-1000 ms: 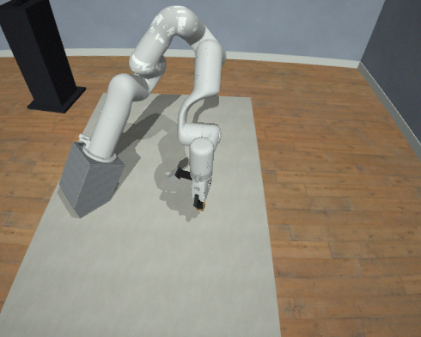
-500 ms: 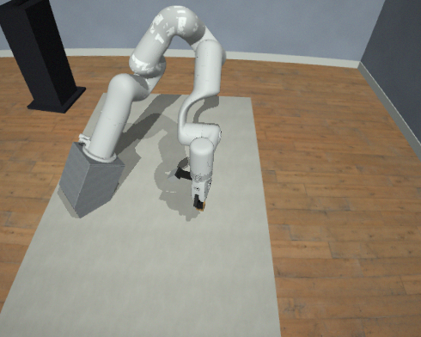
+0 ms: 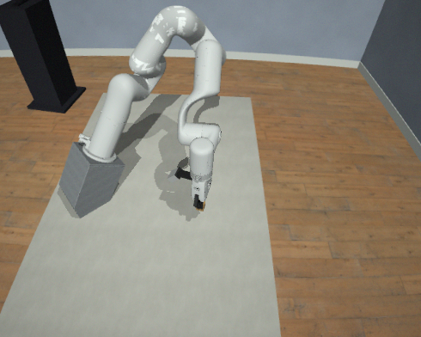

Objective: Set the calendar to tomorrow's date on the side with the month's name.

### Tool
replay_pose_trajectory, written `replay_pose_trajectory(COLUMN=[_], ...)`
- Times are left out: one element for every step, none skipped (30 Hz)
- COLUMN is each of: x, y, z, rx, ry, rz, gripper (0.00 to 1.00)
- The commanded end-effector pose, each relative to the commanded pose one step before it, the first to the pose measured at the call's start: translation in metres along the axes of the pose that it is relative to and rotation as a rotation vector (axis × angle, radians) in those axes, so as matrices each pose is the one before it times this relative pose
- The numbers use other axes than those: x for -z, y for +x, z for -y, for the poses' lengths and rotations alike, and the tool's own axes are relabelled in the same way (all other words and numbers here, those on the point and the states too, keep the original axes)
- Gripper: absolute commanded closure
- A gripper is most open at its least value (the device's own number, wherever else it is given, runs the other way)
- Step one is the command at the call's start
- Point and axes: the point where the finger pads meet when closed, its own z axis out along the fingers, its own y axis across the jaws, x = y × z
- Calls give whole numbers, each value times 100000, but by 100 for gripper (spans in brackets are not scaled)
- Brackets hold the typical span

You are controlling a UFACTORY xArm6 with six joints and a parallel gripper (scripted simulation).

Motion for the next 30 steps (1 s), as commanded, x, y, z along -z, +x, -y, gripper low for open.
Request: replay_pose_trajectory(x=[88, 55, 98, 146, 196, 245, 289, 326, 356, 376, 387, 387, 376, 356, 0, 0, 327, 289, 245, 197, 147, 98, 56, 22, 3, 0, -2, -5, -9, -14], y=[-98, -1, 0, 0, 0, 0, 0, 1, -1, 0, 0, 0, 0, 1, 0, 0, -1, 0, 1, 0, 0, 1, 1, 0, 0, 0, 0, 0, 0, -1], z=[17, 0, 0, 0, 0, 0, 0, 0, 0, 0, 0, 0, 0, 0, 0, 0, 0, 0, 0, 0, 0, 0, 0, 0, 0, -1, -4, -11, -19, -29], rx=[49, 0, 0, 0, 0, 0, 0, 0, 0, 0, 0, 0, 0, 0, 0, 0, 1, 0, 0, 0, 0, 0, 0, 0, 0, 1, 4, 9, 16, 24], ry=[77, -1, -1, 0, 1, -1, 0, 2, -1, -1, 0, 0, 1, 1, 0, 0, -3, 0, 1, -1, -1, 1, 1, 1, 0, -5, -30, -74, -131, -194], rz=[219, 1, 1, 0, 0, 1, 0, -1, 1, 1, 0, 0, -1, -1, 0, 0, 2, 0, -1, 1, 0, -1, -1, 0, 0, 12, 79, 200, 361, 551], gripper=[53, 53, 53, 53, 53, 53, 53, 53, 53, 53, 53, 53, 53, 53, 53, 53, 53, 53, 53, 53, 53, 53, 53, 53, 53, 53, 53, 53, 53, 53])
